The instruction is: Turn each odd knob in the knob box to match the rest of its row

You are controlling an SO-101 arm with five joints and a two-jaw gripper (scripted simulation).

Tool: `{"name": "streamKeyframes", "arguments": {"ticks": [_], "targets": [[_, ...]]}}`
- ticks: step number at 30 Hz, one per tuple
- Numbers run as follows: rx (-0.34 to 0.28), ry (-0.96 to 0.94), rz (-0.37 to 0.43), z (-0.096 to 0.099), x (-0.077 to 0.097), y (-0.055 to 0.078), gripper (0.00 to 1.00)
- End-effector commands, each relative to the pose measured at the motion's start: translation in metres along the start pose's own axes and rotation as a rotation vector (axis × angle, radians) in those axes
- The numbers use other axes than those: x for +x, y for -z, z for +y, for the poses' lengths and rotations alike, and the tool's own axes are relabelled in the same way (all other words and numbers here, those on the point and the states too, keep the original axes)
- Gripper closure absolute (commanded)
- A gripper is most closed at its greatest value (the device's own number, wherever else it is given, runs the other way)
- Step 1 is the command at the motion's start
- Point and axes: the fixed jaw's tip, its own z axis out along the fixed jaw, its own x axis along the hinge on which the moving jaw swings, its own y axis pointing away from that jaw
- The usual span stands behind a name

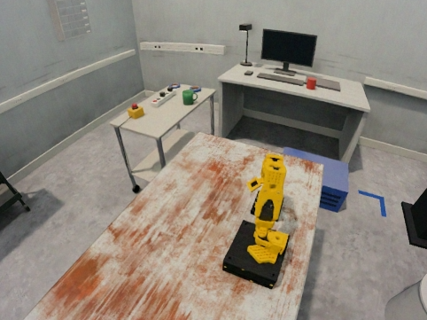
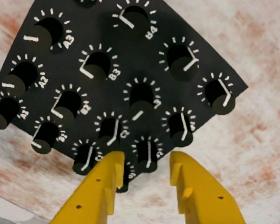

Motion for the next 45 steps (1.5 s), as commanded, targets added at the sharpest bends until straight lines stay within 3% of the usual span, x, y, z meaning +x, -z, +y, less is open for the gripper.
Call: {"name": "streamKeyframes", "arguments": {"ticks": [1, 45], "targets": [[-0.014, -0.002, -0.01, 0.002, 0.001, -0.003, 0.9], [-0.014, -0.002, -0.01, 0.002, 0.0, -0.018, 0.9]]}}
